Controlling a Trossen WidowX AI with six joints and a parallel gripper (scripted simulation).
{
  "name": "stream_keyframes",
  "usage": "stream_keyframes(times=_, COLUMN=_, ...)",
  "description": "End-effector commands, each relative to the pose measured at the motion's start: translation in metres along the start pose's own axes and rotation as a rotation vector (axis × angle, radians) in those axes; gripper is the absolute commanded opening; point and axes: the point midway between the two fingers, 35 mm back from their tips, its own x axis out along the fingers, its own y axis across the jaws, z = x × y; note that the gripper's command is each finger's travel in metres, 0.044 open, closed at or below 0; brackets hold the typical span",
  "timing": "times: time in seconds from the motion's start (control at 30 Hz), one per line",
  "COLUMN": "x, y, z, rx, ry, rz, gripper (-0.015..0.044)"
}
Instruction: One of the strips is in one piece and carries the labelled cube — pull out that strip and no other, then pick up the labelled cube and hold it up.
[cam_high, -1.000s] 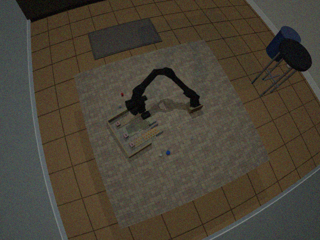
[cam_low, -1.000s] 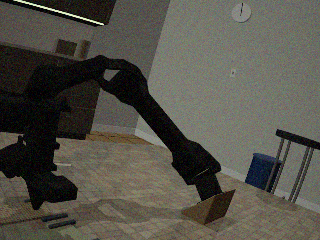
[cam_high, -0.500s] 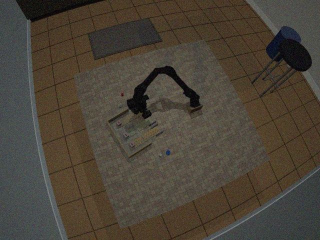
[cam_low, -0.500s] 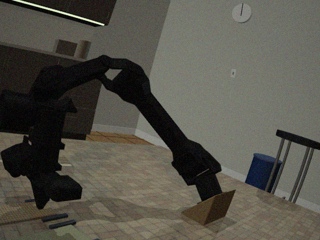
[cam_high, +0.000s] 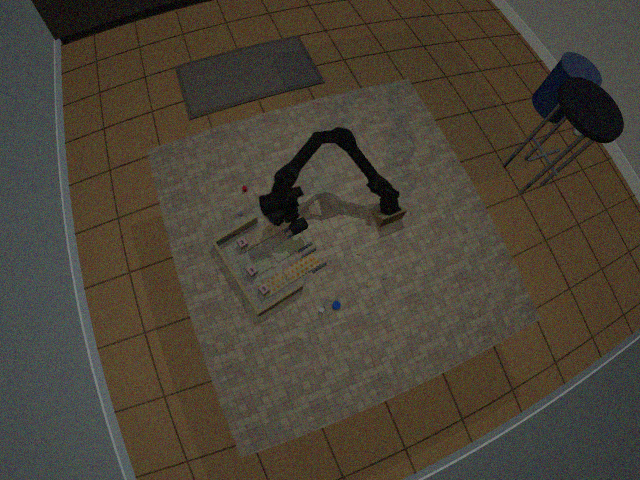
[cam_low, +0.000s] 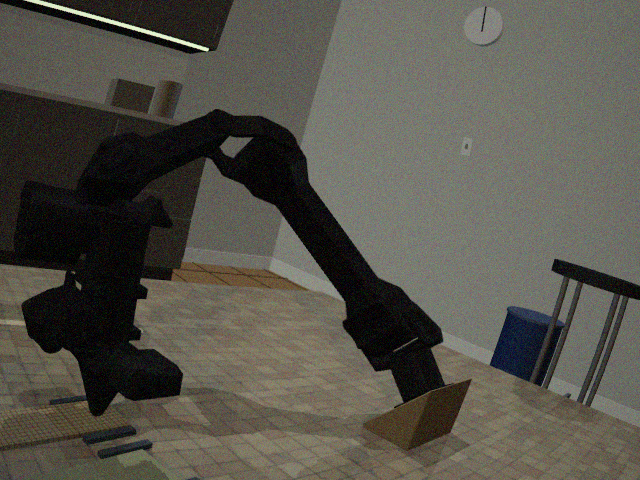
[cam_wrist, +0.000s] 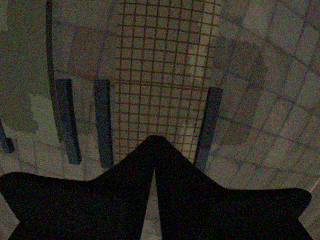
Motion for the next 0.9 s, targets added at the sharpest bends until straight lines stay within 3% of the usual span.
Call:
stream_keyframes(times=0.0, x=0.006, y=0.0, z=-0.012, rx=-0.011, ry=0.02, rz=0.0, gripper=0.0)
stream_keyframes(times=0.87, x=0.006, y=-0.001, z=-0.051, rx=-0.012, ry=0.022, rz=0.0, gripper=0.0)
